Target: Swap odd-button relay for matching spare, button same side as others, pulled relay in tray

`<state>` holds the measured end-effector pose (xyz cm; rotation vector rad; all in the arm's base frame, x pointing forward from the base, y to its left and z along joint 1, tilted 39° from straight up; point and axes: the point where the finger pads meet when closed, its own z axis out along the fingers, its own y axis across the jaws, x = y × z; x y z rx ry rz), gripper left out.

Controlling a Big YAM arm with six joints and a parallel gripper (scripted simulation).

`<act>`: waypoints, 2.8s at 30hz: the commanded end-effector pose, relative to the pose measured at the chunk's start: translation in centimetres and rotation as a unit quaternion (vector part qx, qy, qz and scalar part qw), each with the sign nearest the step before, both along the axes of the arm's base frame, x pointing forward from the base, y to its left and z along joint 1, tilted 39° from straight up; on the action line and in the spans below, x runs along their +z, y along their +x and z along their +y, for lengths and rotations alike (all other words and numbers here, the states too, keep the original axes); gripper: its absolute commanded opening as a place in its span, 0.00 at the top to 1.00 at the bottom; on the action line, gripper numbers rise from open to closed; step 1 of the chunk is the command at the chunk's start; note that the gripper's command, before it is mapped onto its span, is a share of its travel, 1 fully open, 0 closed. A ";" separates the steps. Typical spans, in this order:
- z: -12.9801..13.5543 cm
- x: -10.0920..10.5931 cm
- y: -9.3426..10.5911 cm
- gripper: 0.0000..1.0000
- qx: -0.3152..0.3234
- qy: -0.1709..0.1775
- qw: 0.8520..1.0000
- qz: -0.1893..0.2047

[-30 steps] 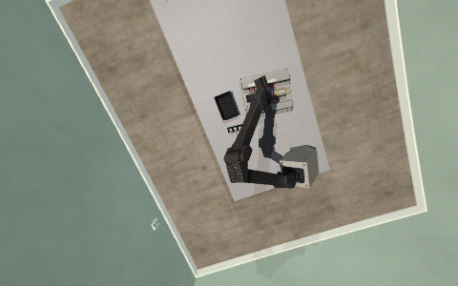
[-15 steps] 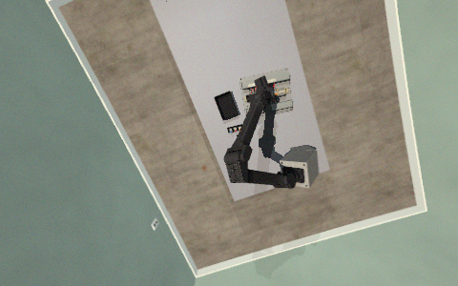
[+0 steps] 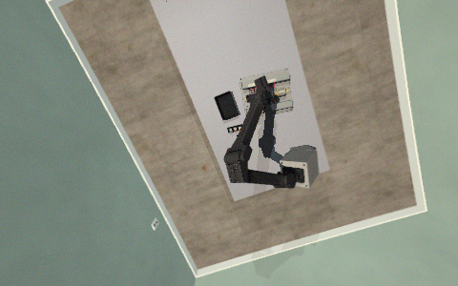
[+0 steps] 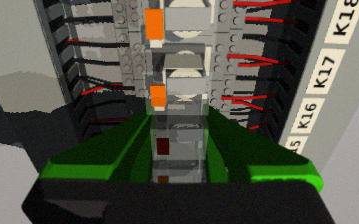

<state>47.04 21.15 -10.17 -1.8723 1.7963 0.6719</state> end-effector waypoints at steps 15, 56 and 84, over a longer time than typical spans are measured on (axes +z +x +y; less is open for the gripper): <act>-0.1 0.7 1.4 1.00 -0.008 0.003 1.000 -0.016; -0.1 0.7 1.4 1.00 -0.008 0.003 1.000 -0.016; -1.0 1.7 1.7 1.00 -0.010 0.003 1.000 -0.019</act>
